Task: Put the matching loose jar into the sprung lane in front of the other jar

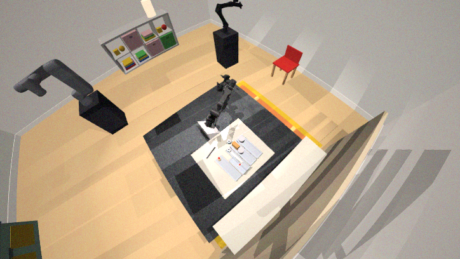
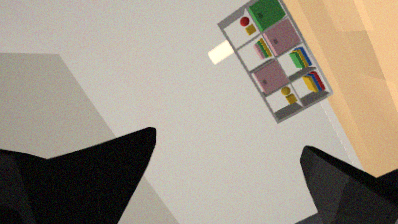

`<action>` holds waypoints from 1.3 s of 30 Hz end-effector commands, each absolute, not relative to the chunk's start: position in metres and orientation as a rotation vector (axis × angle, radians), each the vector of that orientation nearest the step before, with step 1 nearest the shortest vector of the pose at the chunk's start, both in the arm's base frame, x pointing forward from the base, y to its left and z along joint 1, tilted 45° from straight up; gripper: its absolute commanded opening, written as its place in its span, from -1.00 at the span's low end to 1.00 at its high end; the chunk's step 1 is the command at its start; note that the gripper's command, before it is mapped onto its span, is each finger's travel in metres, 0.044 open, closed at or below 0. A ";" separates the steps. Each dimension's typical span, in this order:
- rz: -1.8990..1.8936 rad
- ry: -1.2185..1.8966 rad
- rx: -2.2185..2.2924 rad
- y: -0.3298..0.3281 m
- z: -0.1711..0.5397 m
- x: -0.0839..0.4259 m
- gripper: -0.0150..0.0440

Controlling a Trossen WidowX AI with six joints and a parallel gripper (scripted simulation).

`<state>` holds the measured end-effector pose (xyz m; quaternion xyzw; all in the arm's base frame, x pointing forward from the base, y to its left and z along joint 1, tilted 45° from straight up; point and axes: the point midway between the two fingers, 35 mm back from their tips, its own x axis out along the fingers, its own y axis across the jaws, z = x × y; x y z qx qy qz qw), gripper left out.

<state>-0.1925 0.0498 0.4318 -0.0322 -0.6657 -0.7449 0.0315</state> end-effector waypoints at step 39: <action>-2.869 -3.470 -0.783 0.253 0.220 0.167 1.00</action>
